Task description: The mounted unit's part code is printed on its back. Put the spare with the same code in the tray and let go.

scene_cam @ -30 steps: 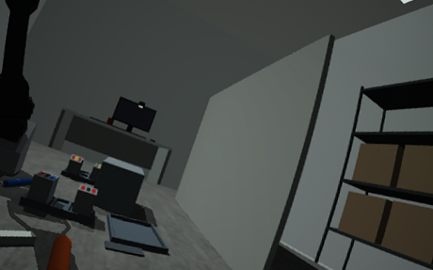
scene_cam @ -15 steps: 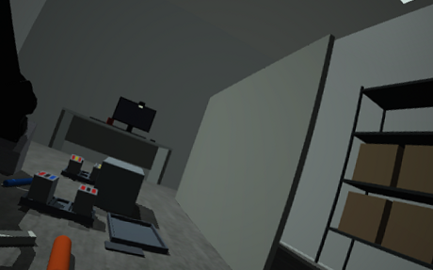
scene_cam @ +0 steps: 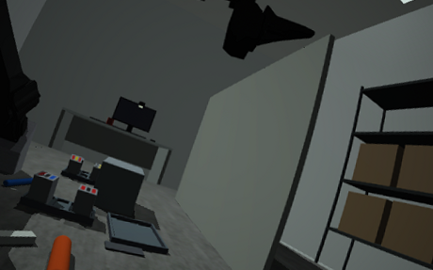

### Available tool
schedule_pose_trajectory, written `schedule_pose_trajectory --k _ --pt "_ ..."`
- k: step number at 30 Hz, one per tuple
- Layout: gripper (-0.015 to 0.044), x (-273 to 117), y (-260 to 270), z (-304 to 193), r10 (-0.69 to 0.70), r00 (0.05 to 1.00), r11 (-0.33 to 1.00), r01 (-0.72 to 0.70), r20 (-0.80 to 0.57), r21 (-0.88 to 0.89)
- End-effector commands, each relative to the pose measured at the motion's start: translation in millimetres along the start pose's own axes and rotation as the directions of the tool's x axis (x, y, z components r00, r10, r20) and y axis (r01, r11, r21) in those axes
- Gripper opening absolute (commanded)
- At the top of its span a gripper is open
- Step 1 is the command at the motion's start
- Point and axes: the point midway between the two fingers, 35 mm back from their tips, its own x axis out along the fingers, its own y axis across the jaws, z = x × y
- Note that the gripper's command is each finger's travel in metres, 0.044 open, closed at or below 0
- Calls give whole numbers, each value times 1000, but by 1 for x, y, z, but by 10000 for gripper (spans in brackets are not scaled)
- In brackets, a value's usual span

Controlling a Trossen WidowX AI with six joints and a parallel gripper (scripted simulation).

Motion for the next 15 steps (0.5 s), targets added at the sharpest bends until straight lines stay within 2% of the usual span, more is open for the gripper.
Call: schedule_pose_trajectory --k 1,9,11,15 --pt "440 21 -13 -56 -97 984 994 102 -147 27" --pt "440 29 -24 -175 -269 861 961 269 -431 -61" --pt "440 17 -36 -181 -327 826 939 338 -459 -62" --pt "440 9 -53 -242 -466 684 884 387 -561 -262"
